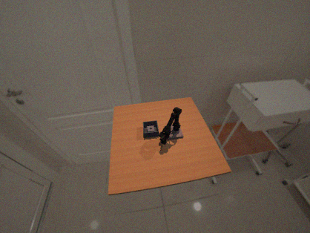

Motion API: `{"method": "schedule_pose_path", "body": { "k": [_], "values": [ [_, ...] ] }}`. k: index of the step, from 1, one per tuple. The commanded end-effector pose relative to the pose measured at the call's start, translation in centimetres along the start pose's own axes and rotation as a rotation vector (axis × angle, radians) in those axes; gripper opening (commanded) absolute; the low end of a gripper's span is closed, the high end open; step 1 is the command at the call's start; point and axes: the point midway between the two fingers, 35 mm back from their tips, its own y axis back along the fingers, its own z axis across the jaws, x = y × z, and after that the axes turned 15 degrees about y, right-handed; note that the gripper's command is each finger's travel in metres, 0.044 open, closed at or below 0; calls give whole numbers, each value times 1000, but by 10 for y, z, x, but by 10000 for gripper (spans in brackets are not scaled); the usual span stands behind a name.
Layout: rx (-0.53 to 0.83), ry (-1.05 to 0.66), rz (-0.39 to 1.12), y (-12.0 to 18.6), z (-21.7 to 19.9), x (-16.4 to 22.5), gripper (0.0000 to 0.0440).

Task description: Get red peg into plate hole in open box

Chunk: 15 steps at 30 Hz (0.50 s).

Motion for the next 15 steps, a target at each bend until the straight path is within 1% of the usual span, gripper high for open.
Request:
{"method": "schedule_pose_path", "body": {
  "k": [1,6,8,11,15],
  "values": [
    [13,29,-1,-12,-1,2,285],
    [1,43,1,-13,4,1,157],
    [-11,52,-6,-12,8,-1,120],
    [-33,70,-25,-5,12,-6,102],
    [-72,94,-68,10,20,-16,104]
  ]
}}
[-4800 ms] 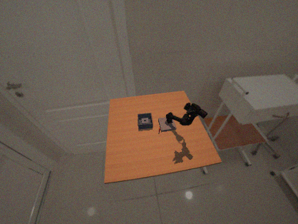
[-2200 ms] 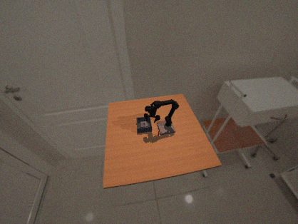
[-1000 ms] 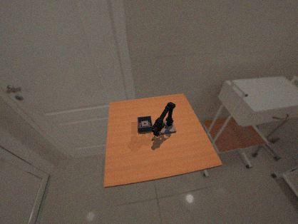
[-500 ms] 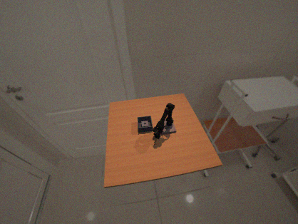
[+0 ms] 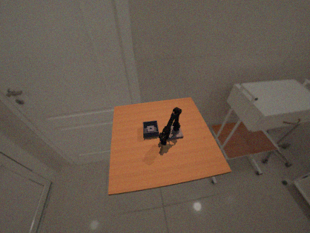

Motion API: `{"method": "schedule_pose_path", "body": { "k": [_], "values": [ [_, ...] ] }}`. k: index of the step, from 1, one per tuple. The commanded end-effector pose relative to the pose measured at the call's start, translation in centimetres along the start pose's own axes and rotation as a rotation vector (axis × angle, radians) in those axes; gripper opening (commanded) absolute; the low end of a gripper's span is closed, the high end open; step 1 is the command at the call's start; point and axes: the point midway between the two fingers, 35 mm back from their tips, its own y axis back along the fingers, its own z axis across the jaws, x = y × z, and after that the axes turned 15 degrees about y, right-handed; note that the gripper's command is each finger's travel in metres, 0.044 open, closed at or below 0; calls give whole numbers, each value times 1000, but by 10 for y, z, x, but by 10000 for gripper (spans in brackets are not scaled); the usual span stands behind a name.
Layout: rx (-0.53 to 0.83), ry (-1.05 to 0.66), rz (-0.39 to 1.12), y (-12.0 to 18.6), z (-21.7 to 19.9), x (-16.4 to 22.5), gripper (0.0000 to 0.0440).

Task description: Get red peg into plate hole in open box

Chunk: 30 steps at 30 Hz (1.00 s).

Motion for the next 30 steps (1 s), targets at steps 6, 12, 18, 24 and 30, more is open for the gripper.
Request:
{"method": "schedule_pose_path", "body": {
  "k": [6,12,18,24,30],
  "values": [
    [-17,6,-9,11,4,-6,0],
    [21,2,20,6,-2,0,0],
    [76,4,27,3,-13,-1,0],
    [97,-4,-42,24,-23,-18,0],
    [125,-8,-86,47,-39,-29,0]
  ]
}}
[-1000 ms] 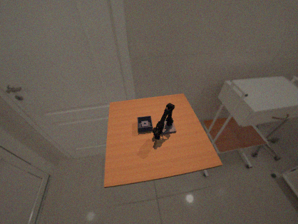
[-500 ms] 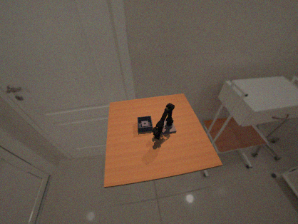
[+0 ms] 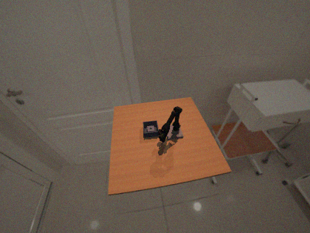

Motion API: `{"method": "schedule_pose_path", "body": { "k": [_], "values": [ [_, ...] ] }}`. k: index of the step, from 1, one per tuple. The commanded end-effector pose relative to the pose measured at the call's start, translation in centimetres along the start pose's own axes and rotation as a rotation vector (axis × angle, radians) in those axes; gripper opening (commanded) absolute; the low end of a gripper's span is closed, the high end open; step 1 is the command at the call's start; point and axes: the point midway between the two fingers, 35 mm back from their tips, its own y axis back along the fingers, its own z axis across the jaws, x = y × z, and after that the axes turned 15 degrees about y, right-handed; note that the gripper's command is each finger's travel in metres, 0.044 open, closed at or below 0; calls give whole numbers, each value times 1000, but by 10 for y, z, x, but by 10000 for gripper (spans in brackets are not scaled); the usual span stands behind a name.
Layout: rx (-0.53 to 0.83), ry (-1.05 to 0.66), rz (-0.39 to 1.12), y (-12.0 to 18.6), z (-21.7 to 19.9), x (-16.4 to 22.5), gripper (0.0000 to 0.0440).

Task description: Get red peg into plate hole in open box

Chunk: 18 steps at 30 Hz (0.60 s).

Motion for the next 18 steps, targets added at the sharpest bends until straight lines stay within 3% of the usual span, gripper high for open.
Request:
{"method": "schedule_pose_path", "body": {
  "k": [1,11,18],
  "values": [
    [12,-7,-36,16,-12,-11,0],
    [19,-88,-106,51,-38,-41,0],
    [23,-181,-132,58,-56,-66,0]
  ]
}}
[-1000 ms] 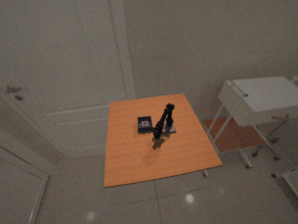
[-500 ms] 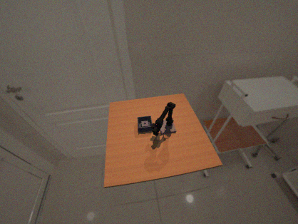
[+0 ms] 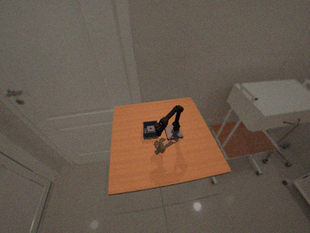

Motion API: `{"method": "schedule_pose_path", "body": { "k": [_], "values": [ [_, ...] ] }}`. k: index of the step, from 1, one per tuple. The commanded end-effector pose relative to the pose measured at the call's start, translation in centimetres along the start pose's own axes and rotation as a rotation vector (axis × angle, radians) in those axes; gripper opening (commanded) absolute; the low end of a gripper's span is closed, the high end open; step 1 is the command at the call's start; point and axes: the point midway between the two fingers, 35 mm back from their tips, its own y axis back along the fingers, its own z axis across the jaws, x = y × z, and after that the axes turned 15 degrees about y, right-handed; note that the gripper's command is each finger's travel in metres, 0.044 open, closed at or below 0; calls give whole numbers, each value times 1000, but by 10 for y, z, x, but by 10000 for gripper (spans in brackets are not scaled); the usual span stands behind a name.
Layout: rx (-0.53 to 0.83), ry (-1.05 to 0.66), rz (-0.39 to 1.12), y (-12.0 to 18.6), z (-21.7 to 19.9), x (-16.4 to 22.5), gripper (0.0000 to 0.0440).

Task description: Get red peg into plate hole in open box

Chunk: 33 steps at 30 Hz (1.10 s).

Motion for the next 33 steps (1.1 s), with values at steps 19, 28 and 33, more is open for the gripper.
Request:
{"method": "schedule_pose_path", "body": {
  "k": [19,28,33],
  "values": [
    [18,-193,-21,-29,-36,-86,0],
    [3,-191,3,-54,-48,-115,0],
    [-16,-169,17,-69,-51,-127,0]
  ]
}}
